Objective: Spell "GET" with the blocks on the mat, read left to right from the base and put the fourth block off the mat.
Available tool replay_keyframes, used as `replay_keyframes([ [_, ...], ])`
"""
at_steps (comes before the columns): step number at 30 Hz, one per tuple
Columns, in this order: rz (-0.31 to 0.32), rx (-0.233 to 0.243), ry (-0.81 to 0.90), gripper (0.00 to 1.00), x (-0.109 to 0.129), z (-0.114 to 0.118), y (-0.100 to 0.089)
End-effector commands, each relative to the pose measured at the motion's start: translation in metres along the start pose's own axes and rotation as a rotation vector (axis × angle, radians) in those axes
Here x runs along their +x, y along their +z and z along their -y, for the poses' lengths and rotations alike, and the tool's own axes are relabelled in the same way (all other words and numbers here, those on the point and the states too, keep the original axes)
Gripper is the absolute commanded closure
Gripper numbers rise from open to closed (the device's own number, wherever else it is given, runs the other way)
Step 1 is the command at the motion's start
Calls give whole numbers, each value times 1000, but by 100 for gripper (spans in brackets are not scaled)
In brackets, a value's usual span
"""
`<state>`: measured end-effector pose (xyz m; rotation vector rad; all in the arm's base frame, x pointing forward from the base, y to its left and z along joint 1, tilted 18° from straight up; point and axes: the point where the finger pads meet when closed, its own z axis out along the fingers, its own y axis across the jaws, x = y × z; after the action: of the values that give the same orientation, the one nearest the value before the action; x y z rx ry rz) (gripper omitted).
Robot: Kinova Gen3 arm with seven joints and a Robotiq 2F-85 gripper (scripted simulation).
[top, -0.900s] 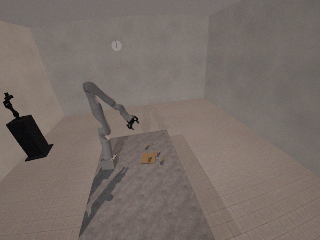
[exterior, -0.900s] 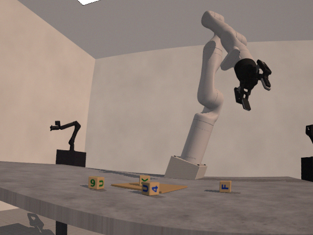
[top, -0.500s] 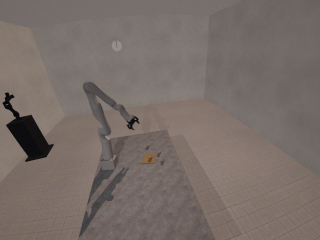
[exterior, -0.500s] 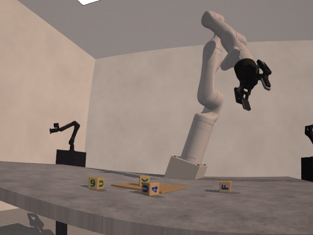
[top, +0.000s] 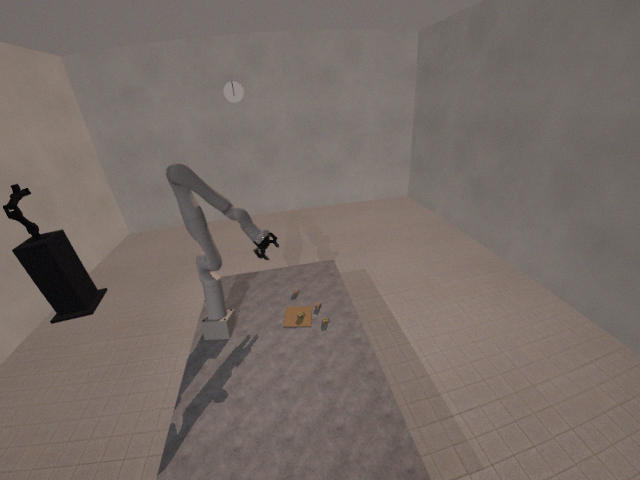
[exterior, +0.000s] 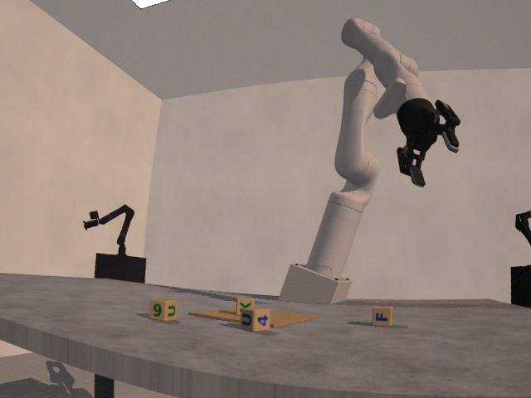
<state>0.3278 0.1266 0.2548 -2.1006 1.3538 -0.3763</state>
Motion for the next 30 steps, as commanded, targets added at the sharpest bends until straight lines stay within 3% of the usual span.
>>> replay_keyframes([
  [1, 5, 3, -2, 0, -1, 2, 0],
  [18, 60, 6, 1, 0, 5, 22, 1],
  [30, 60, 6, 1, 0, 5, 22, 1],
])
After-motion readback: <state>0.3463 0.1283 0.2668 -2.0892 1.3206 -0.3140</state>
